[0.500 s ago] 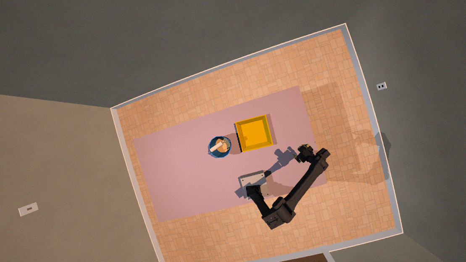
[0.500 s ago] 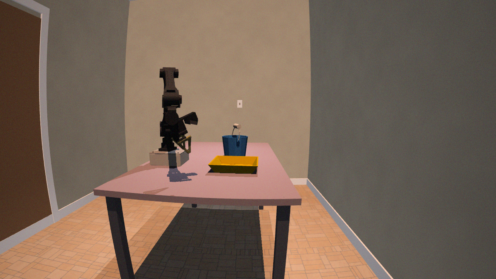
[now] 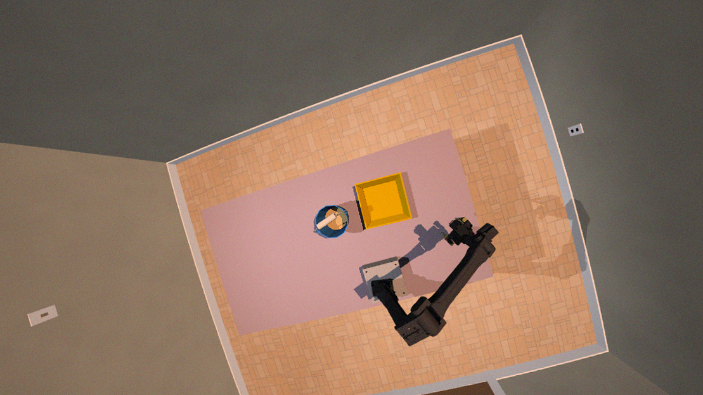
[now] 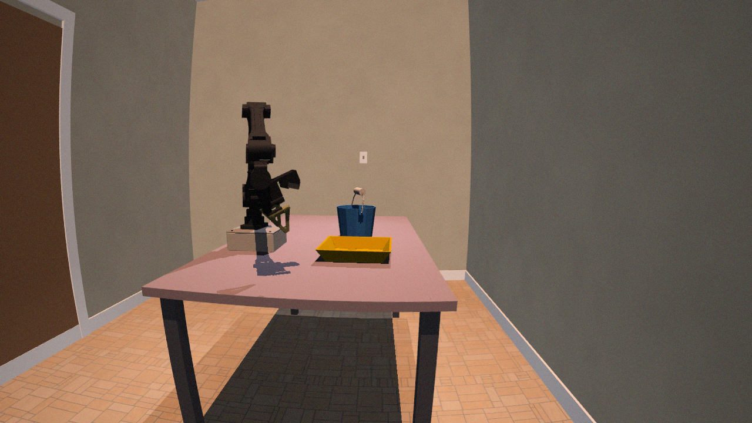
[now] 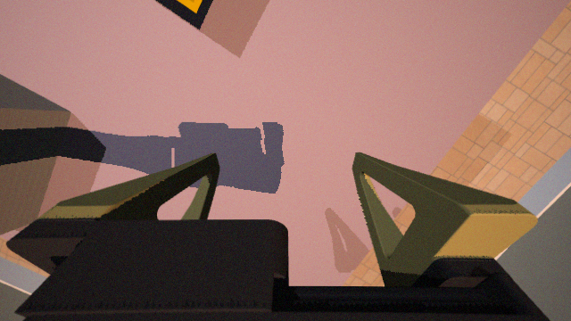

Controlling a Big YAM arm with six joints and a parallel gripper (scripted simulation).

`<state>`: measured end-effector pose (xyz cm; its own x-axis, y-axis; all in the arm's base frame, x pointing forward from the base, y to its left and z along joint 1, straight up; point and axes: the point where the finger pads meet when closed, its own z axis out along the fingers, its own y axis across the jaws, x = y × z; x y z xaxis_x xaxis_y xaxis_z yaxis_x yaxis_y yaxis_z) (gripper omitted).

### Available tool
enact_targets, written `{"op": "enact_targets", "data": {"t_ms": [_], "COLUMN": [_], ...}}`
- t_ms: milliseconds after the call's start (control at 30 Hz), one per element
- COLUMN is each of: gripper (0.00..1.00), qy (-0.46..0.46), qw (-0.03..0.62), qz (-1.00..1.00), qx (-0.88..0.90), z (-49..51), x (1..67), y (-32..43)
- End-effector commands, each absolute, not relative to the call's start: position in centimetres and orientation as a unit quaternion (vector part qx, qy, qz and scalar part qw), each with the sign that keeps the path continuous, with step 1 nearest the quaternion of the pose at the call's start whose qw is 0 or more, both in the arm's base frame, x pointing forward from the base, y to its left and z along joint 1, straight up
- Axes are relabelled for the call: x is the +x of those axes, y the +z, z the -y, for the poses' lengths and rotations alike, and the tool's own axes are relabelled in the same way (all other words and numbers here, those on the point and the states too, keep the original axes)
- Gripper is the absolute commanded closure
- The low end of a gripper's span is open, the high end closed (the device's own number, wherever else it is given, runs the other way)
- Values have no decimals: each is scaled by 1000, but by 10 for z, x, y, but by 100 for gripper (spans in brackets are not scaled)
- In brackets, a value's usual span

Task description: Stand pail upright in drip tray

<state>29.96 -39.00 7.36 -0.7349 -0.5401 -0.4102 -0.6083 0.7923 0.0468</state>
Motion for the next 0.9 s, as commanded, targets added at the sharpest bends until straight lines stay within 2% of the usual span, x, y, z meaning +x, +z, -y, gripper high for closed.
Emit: {"op": "enact_targets", "data": {"t_ms": [0, 33, 67, 867], "gripper": [0, 0, 30, 30], "qy": [84, 84, 57, 2], "qw": [193, 193, 193, 178], "qz": [-927, -927, -919, -884], "qx": [-311, -311, -339, -433], "z": [392, 392, 388, 311], "x": [301, 301, 310, 377], "y": [78, 78, 92, 121]}}
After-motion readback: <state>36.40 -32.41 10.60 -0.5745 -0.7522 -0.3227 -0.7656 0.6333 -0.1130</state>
